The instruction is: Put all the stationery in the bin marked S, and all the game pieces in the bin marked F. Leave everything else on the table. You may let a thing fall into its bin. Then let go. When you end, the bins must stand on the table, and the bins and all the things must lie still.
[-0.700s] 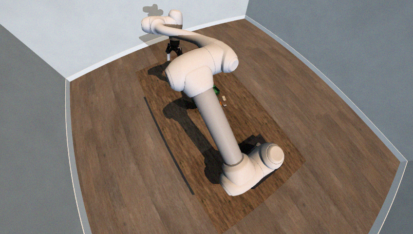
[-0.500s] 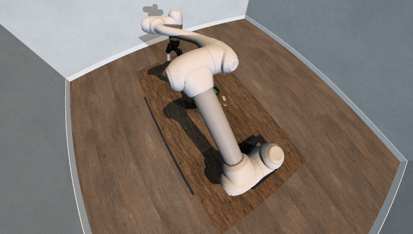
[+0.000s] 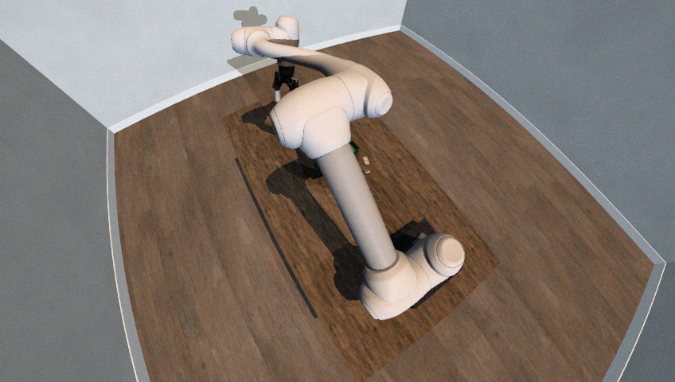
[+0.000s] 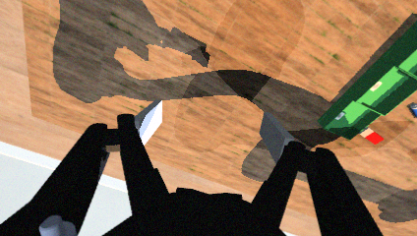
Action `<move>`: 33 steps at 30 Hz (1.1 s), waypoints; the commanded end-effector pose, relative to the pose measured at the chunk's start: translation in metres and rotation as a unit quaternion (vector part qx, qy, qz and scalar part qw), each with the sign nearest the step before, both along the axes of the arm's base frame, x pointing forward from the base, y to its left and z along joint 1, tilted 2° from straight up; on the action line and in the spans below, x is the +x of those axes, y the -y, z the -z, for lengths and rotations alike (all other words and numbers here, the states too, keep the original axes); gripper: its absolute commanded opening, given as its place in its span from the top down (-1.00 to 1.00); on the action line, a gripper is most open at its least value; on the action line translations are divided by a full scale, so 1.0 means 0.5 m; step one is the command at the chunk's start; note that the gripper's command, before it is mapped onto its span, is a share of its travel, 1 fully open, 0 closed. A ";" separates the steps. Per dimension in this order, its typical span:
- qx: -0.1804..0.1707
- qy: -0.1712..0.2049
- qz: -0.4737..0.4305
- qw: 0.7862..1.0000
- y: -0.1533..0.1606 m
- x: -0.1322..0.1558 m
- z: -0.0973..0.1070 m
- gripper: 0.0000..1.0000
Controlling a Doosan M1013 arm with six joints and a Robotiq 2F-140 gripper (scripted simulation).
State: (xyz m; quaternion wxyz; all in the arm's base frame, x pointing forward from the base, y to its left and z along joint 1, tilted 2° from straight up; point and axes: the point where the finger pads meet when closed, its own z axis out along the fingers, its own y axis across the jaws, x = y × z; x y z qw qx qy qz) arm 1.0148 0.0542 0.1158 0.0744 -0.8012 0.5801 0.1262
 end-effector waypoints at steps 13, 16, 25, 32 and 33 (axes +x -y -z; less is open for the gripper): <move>-0.014 0.043 -0.112 0.993 0.057 -0.128 -0.044 0.89; -0.015 0.047 -0.126 0.991 0.070 -0.163 -0.052 0.89; -0.025 0.069 -0.202 0.977 0.101 -0.265 -0.067 0.89; -0.030 0.079 -0.241 0.967 0.112 -0.307 -0.071 0.89; -0.030 0.079 -0.241 0.967 0.116 -0.323 -0.072 0.89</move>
